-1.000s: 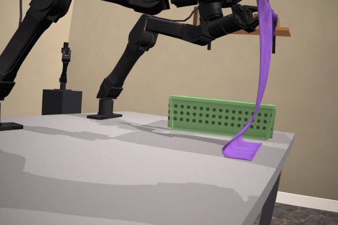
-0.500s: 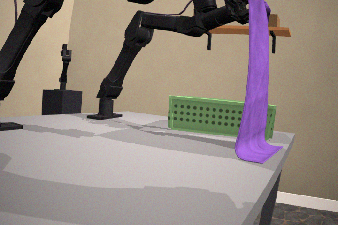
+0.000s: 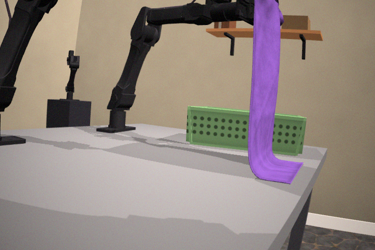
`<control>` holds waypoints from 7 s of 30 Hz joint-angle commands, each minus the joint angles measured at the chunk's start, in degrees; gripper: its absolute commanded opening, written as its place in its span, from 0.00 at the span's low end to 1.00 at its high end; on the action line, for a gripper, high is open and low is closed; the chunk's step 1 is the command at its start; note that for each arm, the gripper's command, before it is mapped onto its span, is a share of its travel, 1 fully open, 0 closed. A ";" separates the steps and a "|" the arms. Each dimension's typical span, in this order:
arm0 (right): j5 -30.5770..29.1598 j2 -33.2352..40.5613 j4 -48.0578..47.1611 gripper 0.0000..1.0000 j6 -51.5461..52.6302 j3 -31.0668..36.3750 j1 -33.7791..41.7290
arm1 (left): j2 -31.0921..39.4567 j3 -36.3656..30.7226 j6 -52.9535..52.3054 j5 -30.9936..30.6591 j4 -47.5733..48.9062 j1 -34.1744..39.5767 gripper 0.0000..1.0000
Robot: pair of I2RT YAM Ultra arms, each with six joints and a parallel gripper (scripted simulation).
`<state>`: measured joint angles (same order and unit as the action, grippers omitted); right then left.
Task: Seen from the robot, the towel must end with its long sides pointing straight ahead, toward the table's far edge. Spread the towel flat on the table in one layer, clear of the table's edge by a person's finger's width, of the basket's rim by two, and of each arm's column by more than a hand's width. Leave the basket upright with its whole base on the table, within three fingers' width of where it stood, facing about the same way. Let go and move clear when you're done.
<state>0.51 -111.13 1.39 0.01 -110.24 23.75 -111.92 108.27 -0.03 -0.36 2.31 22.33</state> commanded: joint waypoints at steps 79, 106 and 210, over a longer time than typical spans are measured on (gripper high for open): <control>-0.84 37.75 13.93 0.00 -0.45 75.23 21.68 | 42.59 -76.00 0.68 0.91 -19.15 16.68 0.00; -0.67 38.70 3.71 0.00 -0.58 87.87 28.17 | 45.91 -89.73 0.66 1.00 -10.19 22.20 0.00; -0.39 33.10 32.05 0.64 -0.20 53.04 16.75 | 37.08 -51.75 0.41 0.51 -36.18 12.41 0.64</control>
<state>0.19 -78.39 33.08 -0.19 -56.62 40.49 -75.99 54.41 0.12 0.12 -34.24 35.14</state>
